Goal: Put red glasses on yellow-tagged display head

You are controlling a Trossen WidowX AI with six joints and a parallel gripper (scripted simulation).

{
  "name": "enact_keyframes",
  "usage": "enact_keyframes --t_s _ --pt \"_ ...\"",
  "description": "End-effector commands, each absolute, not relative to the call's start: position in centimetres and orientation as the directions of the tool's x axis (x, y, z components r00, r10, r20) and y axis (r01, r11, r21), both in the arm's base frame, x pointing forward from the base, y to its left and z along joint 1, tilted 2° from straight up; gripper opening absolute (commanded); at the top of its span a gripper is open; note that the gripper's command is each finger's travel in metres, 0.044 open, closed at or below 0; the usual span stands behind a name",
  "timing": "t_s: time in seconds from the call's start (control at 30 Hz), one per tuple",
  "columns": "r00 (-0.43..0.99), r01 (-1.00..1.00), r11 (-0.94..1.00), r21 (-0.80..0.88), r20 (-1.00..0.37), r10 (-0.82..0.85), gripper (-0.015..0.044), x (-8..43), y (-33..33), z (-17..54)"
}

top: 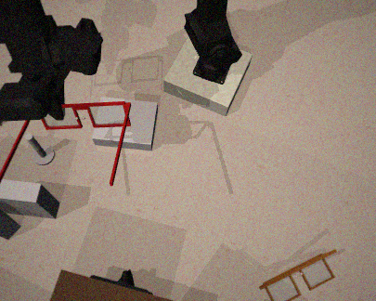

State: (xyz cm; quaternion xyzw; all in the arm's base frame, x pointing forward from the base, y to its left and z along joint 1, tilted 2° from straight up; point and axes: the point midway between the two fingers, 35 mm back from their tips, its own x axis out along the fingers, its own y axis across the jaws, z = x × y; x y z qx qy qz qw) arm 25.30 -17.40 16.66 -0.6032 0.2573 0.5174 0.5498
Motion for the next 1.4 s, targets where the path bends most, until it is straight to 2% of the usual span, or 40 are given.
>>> enact_keyframes --t_s 0.0,0.87,1.37 --pt "0.276 -0.910 -0.244 -0.335 -0.929 0.247 0.0000 25.7 -15.6 15.9" --pt "0.033 -0.991 -0.126 -0.040 -0.998 0.061 0.0000 26.2 -6.5 12.1" --pt "0.049 -0.993 -0.105 -0.049 -0.999 -0.001 0.0000 26.2 -5.6 10.8"
